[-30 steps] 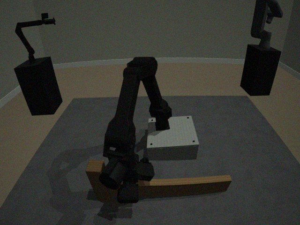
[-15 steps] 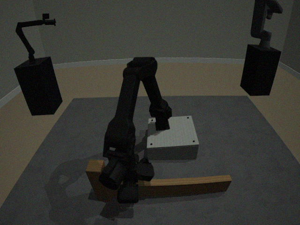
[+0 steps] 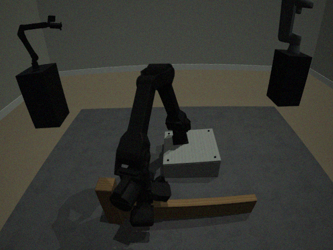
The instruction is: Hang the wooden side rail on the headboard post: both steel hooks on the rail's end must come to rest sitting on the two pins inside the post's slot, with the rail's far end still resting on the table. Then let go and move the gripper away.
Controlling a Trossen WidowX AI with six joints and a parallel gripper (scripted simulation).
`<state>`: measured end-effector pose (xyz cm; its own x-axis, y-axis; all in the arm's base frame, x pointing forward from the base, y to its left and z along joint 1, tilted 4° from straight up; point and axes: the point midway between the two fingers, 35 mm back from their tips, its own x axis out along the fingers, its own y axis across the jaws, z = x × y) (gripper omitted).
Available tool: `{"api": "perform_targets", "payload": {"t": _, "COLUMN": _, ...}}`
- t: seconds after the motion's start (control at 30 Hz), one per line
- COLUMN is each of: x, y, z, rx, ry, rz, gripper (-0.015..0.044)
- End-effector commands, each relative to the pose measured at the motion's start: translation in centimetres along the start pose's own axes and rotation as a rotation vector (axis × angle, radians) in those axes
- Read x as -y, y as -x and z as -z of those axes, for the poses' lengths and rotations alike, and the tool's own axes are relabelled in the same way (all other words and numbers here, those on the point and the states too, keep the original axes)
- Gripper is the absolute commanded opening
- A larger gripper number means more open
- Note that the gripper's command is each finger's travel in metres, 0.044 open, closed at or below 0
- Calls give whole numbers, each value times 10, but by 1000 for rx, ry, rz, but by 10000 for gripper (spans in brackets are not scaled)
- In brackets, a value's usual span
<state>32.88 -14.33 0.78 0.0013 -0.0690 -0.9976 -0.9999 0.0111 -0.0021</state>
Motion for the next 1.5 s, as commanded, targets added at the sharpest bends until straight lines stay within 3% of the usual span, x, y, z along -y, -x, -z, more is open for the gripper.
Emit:
{"api": "perform_targets", "payload": {"t": 0.0, "x": 2, "y": 0, "z": 2, "rx": -8, "ry": -2, "rz": 7, "gripper": 0}}
{"api": "perform_targets", "payload": {"t": 1.47, "x": 2, "y": -7, "z": 2, "rx": -8, "ry": -2, "rz": 7, "gripper": 0}}
